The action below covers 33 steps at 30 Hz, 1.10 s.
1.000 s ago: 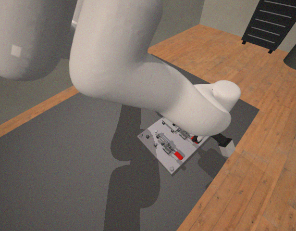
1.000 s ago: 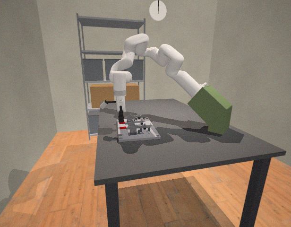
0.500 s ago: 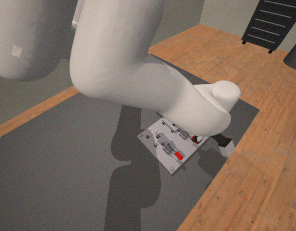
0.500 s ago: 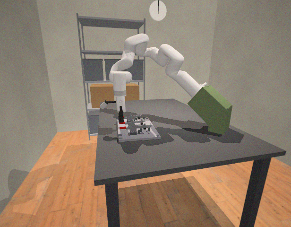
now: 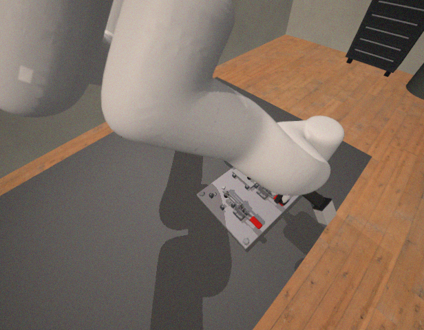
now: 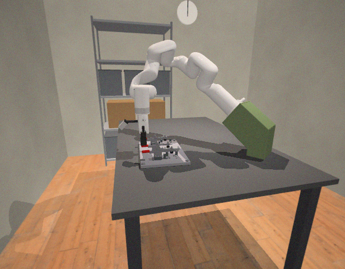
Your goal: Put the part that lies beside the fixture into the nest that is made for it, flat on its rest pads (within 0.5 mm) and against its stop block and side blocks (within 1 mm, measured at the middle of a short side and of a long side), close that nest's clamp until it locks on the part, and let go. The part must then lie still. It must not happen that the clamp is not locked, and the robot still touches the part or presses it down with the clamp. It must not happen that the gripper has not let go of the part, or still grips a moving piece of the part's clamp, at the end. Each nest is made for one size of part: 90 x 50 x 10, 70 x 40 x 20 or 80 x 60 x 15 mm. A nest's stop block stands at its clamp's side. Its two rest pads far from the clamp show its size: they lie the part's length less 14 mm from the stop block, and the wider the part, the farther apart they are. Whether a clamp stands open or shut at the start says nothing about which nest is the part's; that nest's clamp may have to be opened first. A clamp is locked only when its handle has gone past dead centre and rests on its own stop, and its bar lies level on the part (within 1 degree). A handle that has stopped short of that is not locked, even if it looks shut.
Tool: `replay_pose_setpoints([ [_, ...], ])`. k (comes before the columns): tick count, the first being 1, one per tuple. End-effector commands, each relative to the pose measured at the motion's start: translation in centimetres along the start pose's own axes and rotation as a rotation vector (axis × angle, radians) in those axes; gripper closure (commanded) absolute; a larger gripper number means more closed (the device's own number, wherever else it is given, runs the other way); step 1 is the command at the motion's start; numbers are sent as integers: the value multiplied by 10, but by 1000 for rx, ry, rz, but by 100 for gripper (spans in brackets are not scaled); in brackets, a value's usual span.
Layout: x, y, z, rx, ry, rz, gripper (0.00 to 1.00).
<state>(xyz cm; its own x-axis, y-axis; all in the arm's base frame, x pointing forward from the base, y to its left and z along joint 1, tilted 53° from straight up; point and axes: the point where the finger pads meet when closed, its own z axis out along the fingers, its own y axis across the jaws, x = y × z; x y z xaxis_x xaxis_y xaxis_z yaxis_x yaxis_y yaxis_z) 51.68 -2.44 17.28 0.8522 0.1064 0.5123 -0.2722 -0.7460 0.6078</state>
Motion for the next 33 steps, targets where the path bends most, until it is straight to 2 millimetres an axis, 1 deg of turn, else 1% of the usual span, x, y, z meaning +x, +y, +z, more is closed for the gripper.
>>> replay_pose_setpoints([
  [1,1,0,-1,1,3,1,100],
  [8,1,0,-2,1,3,1,100],
  [13,1,0,-9,1,3,1,100],
  [21,1,0,-32,1,3,1,100],
  [23,1,0,-32,1,3,1,100],
  [33,1,0,-61,1,3,1,100],
])
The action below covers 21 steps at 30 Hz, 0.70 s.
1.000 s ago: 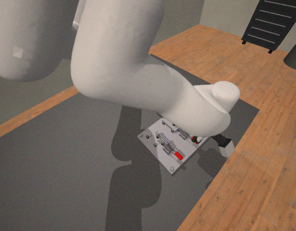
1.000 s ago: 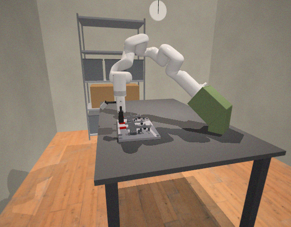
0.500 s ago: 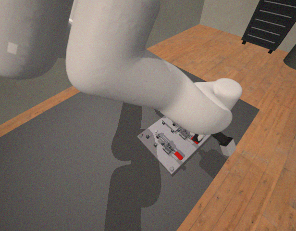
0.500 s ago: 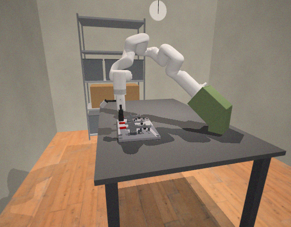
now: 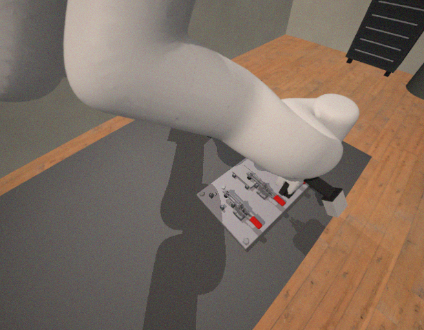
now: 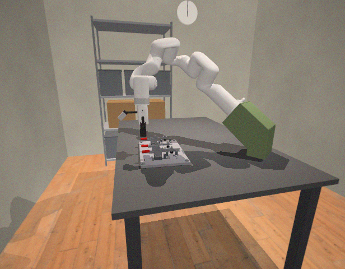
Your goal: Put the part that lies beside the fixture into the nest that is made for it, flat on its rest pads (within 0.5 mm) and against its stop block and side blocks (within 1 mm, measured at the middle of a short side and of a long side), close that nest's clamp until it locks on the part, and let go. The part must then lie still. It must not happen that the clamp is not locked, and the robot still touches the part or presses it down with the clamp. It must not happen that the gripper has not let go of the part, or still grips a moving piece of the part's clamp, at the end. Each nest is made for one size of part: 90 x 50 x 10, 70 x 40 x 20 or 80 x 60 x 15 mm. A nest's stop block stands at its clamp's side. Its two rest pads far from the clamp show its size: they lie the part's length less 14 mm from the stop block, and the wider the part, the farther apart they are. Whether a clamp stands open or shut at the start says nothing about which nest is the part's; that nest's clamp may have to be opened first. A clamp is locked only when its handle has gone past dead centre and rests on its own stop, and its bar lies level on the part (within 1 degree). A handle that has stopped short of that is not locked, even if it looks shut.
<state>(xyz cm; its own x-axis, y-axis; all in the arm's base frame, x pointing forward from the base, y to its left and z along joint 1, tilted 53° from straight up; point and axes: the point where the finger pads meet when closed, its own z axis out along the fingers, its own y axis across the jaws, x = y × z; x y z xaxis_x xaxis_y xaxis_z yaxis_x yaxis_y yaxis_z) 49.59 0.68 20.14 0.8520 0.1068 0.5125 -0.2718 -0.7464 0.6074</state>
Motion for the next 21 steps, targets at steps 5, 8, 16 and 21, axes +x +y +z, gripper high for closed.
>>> replay_pose_setpoints([
  [5,1,0,-22,1,2,1,100],
  [8,1,0,-23,1,2,1,100],
  [16,1,0,-24,1,2,1,100],
  [21,1,0,-24,1,2,1,100],
])
